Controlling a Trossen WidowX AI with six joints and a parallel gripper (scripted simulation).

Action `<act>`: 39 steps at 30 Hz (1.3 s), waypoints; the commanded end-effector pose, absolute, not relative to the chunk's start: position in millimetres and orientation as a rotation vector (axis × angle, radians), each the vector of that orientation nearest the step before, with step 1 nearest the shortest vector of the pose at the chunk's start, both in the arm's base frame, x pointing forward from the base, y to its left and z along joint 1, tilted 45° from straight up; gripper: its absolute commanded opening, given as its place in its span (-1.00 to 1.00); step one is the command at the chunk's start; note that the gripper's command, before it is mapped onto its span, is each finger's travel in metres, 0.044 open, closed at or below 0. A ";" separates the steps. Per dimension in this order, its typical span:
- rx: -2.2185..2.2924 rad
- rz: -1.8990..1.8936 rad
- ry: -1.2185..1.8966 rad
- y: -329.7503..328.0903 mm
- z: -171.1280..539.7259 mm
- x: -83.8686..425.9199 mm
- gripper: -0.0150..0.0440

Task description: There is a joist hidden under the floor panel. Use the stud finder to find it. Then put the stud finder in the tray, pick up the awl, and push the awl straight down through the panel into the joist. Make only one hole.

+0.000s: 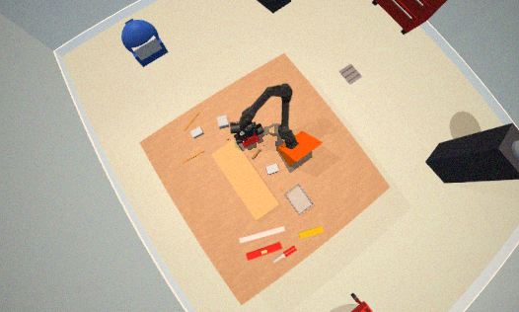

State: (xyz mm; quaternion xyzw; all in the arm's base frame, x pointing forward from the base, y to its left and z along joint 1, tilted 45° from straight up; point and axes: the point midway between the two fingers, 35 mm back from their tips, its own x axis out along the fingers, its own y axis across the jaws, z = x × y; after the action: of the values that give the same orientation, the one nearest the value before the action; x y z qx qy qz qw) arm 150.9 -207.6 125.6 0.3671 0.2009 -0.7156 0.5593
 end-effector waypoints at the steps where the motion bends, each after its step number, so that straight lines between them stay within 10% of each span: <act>1: 0.864 -1.689 0.482 -211.8 119.5 148.9 1.00; 18: 0.864 -1.689 0.482 -212.5 118.8 148.6 0.66; 31: 0.868 -1.689 0.484 -202.1 128.6 152.4 -0.49; 39: 0.869 -1.688 0.485 -194.1 136.4 154.5 -0.49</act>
State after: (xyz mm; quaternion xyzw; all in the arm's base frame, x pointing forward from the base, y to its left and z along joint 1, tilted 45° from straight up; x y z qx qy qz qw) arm 152.7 -197.2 131.2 0.3677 0.2092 -0.7165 0.5547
